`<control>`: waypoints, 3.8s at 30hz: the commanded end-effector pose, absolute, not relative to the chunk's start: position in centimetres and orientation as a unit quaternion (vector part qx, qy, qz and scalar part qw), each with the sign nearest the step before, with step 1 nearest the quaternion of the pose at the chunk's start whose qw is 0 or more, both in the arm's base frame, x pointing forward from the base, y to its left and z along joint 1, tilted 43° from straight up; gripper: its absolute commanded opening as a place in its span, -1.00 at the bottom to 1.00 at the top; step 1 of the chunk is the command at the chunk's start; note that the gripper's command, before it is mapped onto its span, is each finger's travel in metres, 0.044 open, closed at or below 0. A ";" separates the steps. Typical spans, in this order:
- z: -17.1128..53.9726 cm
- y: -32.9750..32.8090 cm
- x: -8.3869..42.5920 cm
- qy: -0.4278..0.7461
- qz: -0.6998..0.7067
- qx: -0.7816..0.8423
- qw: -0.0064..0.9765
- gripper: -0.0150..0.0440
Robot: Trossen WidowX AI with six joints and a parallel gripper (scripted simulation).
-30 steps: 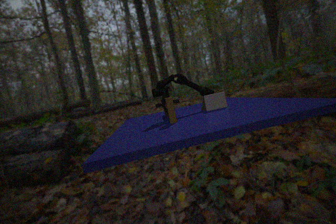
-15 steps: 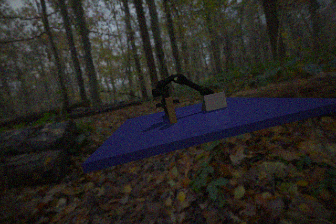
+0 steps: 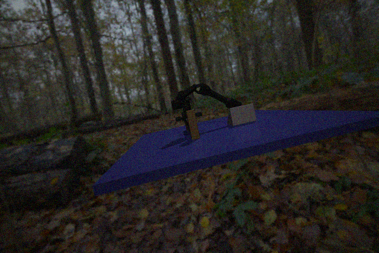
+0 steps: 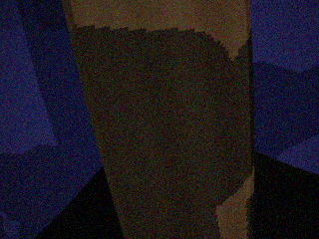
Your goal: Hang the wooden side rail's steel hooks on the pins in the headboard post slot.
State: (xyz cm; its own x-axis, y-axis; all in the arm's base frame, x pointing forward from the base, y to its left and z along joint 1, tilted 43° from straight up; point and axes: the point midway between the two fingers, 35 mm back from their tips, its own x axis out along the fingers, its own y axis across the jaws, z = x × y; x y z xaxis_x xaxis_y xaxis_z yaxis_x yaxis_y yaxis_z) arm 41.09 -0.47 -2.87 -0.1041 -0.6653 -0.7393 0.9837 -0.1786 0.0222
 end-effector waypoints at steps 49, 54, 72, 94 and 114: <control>-3.2 0.4 41.2 0.252 -0.696 0.318 0.592 -0.49; -3.2 0.4 41.2 0.252 -0.696 0.318 0.592 -0.49; -3.3 0.6 41.3 0.252 -0.696 0.318 0.592 -0.49; -3.5 0.8 41.3 0.252 -0.696 0.318 0.592 -0.49; -3.7 0.9 41.4 0.252 -0.696 0.318 0.592 -0.49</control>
State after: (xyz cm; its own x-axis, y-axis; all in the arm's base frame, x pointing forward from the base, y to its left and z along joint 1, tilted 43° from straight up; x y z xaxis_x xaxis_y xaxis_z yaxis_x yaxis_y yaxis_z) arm 41.24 0.36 -3.73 -0.1045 -0.6665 -0.7382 0.9837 -0.1784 0.0218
